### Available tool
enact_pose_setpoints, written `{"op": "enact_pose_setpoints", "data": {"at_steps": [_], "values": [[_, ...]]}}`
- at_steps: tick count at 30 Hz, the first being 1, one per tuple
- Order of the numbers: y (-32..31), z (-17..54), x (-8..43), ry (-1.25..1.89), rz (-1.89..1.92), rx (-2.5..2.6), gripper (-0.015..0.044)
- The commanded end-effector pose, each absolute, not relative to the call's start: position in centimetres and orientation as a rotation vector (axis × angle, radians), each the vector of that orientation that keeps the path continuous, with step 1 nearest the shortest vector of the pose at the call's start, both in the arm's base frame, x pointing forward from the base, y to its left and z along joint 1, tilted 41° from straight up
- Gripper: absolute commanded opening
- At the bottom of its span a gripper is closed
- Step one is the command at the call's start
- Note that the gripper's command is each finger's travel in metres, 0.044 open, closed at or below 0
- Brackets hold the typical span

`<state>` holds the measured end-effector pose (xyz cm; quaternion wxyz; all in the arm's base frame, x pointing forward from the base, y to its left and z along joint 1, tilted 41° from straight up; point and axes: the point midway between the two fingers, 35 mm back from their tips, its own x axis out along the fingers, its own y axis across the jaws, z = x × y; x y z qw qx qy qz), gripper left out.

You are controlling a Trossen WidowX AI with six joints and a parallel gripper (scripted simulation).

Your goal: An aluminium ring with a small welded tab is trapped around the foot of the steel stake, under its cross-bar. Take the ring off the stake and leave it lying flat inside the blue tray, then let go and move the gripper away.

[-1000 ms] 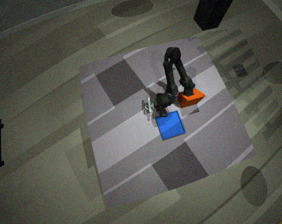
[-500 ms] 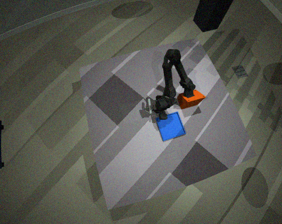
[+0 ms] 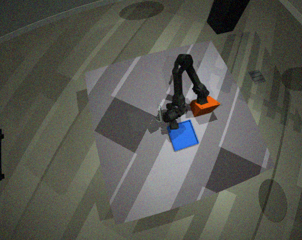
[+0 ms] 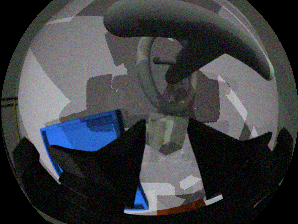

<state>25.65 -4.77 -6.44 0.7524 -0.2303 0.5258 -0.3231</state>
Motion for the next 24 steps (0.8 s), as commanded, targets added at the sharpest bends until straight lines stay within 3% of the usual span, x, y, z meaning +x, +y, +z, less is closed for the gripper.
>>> {"op": "enact_pose_setpoints", "data": {"at_steps": [1, 24], "values": [[-4.5, -6.4, 26.0, 1.161, -0.722, -0.507, 0.0], [-3.5, -5.0, 26.5, 1.273, -0.826, -0.545, 0.0]]}}
